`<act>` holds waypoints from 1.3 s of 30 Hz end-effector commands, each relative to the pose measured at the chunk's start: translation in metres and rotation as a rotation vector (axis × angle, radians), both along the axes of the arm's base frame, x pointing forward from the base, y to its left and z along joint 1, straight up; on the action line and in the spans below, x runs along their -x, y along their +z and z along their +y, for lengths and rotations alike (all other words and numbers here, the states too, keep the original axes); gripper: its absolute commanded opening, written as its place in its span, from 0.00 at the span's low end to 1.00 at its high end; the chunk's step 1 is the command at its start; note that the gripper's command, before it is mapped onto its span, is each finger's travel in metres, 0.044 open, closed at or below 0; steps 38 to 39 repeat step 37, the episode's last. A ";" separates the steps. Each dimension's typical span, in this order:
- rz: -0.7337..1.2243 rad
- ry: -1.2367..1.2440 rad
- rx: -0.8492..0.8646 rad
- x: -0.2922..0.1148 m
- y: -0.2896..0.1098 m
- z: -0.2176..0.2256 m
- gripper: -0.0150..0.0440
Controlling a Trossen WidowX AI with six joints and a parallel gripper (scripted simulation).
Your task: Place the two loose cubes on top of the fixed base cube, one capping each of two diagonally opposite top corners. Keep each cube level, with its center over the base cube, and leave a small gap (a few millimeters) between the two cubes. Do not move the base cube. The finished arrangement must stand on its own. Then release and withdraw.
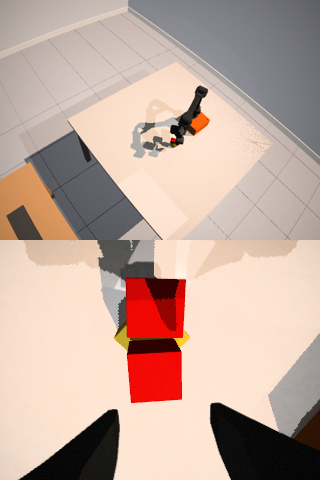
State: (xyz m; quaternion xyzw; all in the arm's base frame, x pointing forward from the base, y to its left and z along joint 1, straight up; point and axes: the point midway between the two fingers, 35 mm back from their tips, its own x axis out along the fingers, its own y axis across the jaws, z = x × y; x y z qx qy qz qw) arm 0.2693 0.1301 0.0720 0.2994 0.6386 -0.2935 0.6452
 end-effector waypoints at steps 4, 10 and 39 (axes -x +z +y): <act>-0.008 0.000 -0.004 -0.001 0.008 0.001 0.60; -0.004 0.000 -0.002 0.000 0.011 0.000 0.82; 0.004 0.000 -0.007 0.050 0.012 0.097 0.93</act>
